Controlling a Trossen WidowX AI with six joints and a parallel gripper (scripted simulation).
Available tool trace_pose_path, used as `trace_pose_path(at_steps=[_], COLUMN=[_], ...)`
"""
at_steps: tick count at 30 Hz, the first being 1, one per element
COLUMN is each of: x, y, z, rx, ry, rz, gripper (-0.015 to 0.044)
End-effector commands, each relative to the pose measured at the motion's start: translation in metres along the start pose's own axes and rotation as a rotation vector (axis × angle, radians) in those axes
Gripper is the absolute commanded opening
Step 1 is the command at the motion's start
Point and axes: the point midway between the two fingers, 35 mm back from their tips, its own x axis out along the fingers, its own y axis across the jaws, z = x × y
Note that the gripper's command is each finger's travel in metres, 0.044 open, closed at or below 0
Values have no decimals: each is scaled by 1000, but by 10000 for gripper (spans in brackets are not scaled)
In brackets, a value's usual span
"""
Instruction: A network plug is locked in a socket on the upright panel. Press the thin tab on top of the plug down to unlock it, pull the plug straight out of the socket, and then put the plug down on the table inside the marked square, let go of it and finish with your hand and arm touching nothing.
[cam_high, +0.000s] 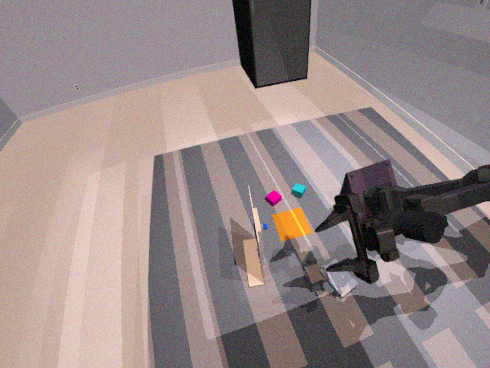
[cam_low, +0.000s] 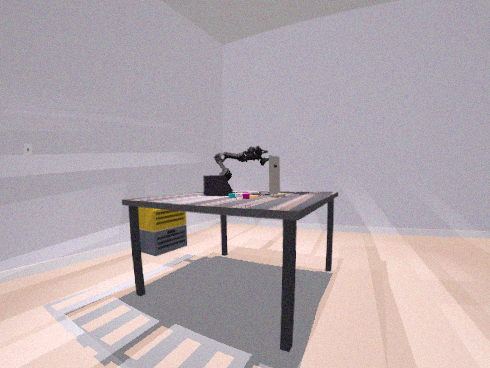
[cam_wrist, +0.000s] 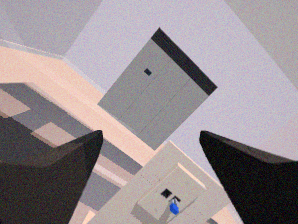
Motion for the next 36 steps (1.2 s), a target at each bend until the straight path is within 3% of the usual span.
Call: trace_pose_path(at_steps=[1,10,36], x=[0,8,4], y=[0,-7,-30], z=[0,-25,-99], rx=[6,294,1193], ry=[0,3,34], rz=[0,11,35], gripper=[374,156,156])
